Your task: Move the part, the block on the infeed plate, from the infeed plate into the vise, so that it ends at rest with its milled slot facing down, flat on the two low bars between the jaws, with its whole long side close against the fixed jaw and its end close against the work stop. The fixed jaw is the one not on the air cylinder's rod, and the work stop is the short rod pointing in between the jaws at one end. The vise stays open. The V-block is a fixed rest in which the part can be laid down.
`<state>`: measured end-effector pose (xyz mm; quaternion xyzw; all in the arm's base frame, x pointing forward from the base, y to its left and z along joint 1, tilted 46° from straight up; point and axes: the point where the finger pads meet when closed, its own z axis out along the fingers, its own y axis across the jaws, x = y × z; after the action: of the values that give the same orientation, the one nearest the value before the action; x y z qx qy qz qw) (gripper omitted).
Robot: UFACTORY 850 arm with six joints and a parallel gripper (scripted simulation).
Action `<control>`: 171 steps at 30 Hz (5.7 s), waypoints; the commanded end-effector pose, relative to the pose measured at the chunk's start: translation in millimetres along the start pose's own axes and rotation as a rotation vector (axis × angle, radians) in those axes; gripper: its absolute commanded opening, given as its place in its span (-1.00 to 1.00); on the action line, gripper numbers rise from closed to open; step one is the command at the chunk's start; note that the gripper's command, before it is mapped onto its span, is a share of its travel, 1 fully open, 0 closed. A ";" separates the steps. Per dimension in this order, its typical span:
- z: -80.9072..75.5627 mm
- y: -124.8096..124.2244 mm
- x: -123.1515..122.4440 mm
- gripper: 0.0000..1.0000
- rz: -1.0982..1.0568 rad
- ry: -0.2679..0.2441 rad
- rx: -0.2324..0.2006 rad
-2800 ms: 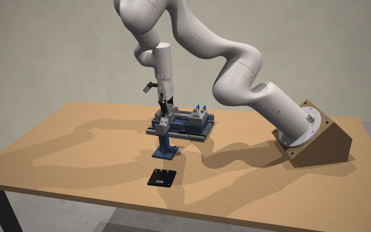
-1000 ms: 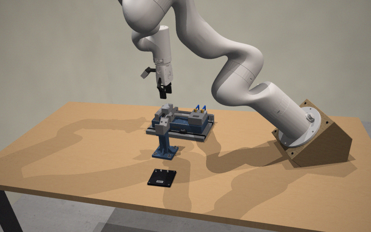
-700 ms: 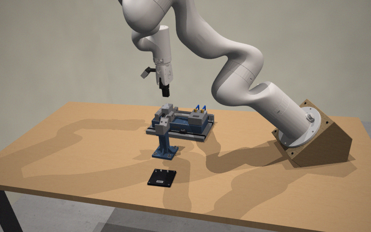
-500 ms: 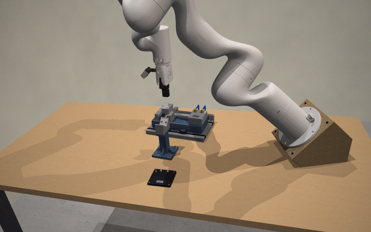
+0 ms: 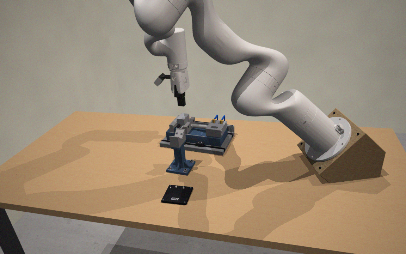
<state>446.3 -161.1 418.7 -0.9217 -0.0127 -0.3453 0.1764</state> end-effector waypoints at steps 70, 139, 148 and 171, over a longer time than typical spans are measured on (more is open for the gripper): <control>11.9 45.5 -1.8 -1.00 0.001 0.001 -0.001; 51.5 46.2 0.5 -1.00 0.001 0.001 -0.001; 51.5 46.2 0.5 -1.00 0.001 0.001 -0.001; 52.9 46.2 0.6 -1.00 0.001 0.001 -0.001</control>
<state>486.3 -186.6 367.2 -0.9217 -0.0121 -0.3452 0.1766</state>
